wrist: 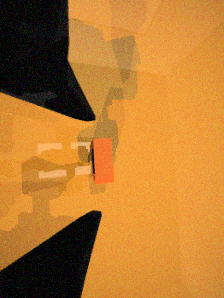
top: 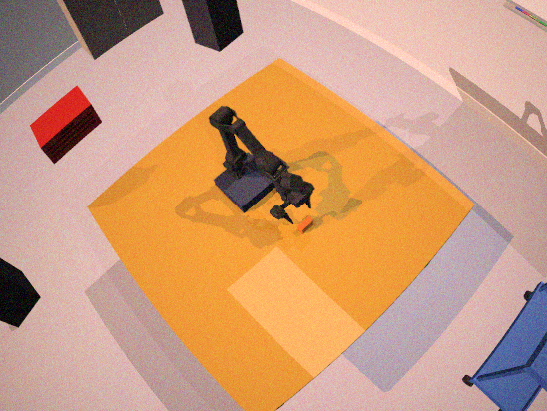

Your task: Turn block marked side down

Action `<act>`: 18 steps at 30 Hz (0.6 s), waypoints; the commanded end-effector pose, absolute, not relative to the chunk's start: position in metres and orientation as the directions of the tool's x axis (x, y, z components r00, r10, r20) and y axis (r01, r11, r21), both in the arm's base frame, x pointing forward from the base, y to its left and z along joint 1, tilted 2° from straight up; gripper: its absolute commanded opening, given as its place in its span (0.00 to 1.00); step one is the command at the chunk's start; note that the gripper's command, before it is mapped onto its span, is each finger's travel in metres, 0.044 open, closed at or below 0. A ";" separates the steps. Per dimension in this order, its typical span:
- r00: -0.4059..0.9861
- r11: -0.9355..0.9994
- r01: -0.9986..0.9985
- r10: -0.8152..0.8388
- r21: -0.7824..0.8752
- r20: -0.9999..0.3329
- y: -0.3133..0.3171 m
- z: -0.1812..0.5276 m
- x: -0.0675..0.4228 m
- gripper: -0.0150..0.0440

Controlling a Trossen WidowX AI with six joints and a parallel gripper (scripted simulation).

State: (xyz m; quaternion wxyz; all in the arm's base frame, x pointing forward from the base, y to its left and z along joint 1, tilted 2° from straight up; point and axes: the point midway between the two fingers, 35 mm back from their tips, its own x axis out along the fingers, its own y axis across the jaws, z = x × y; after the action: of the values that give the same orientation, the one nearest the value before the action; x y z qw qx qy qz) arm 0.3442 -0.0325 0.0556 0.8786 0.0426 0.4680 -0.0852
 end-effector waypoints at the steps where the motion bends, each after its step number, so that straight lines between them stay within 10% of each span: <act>1: 0.453 0.982 0.188 -0.088 -0.001 -0.887 -0.034 0.064 0.359 1.00; 18: 0.005 0.982 0.191 0.004 0.005 -1.000 -0.040 0.092 0.379 1.00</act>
State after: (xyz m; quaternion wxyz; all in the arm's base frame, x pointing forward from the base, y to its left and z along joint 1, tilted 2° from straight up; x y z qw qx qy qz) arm 0.3771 -0.0381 0.0833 0.7508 0.0612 0.6534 -0.0747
